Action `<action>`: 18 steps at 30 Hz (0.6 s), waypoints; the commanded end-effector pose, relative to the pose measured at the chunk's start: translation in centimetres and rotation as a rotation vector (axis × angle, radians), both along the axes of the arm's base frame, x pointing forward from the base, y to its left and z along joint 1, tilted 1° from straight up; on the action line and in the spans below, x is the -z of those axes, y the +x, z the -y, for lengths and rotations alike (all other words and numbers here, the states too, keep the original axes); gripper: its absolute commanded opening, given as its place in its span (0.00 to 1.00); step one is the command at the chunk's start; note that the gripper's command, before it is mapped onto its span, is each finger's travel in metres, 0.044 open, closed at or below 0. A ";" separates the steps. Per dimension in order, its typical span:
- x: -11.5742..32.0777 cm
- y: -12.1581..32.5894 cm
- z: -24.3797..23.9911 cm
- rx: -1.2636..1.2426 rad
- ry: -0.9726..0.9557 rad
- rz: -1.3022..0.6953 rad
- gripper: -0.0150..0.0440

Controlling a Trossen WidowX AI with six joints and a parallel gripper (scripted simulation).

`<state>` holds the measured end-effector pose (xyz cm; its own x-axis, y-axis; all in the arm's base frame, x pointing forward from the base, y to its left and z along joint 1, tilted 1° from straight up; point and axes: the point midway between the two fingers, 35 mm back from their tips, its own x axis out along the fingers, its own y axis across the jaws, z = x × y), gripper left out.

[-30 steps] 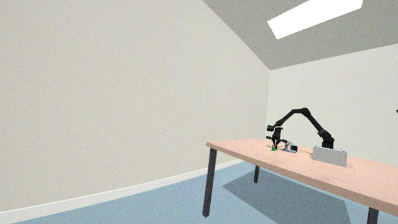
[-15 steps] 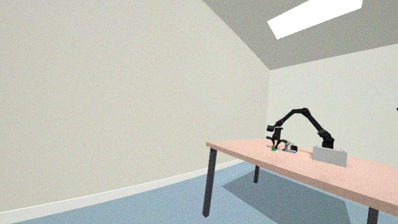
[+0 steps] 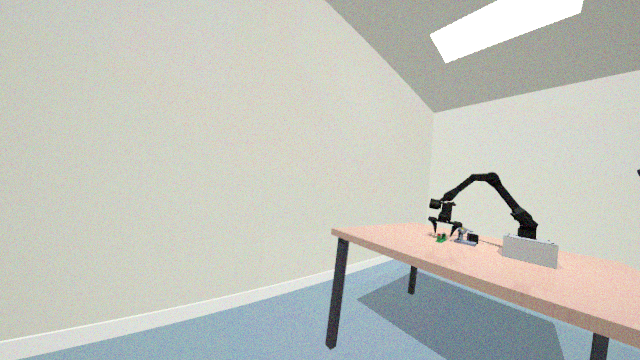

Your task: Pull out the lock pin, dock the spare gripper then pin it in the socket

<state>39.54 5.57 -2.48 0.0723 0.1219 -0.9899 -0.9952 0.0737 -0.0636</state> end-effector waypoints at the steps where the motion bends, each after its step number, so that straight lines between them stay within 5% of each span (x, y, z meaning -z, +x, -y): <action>1: -1.0 0.0 0.0 0.000 0.000 0.000 1.00; 18: -6.1 0.0 0.0 0.000 0.000 0.006 1.00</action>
